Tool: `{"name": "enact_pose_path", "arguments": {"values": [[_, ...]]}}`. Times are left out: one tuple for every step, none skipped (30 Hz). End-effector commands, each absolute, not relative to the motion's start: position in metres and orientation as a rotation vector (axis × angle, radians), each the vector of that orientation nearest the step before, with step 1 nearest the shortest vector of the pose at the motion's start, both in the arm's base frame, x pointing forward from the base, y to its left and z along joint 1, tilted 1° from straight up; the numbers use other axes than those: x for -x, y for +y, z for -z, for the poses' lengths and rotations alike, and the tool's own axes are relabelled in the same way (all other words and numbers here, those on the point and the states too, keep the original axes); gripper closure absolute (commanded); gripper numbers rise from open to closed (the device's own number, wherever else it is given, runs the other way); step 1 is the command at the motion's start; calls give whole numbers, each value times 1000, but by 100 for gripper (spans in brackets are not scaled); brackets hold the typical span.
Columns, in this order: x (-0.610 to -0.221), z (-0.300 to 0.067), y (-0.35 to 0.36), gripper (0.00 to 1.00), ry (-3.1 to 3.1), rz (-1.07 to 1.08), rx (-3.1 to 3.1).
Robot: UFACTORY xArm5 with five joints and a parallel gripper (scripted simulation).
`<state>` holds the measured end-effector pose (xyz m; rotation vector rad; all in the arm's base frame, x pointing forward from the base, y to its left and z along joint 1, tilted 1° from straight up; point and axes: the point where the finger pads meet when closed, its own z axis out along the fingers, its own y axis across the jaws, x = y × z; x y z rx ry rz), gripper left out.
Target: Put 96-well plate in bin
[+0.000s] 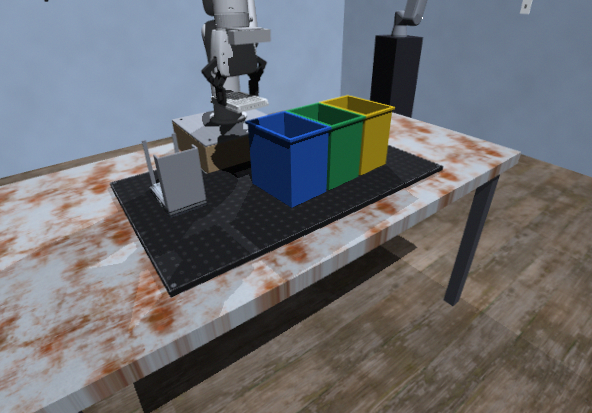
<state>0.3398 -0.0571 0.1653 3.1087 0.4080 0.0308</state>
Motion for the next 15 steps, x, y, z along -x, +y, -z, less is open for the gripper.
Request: {"name": "enact_pose_path", "arguments": {"values": [[-342,-166,-44,100,407,-37,-3109],[-342,-166,-41,100,407,-37,-3109],[-342,-166,-41,100,407,-37,-3109],[-342,-166,-41,100,407,-37,-3109],[-343,-166,-37,100,407,-37,-3109],[-343,-166,-34,100,407,-37,-3109],[-343,-165,-31,100,407,-37,-3110],[-344,-165,-27,100,407,-37,-3110],[-344,-165,-24,100,407,-37,-3110],[-344,-165,-21,100,407,-37,-3110],[-344,-165,-18,100,407,-37,-3110],[-345,-165,-14,100,407,-37,-3111],[-345,-165,-11,100,407,-37,-3111],[-345,-164,-8,100,407,-37,-3111],[-346,-164,-4,100,408,-37,-3111]]}}
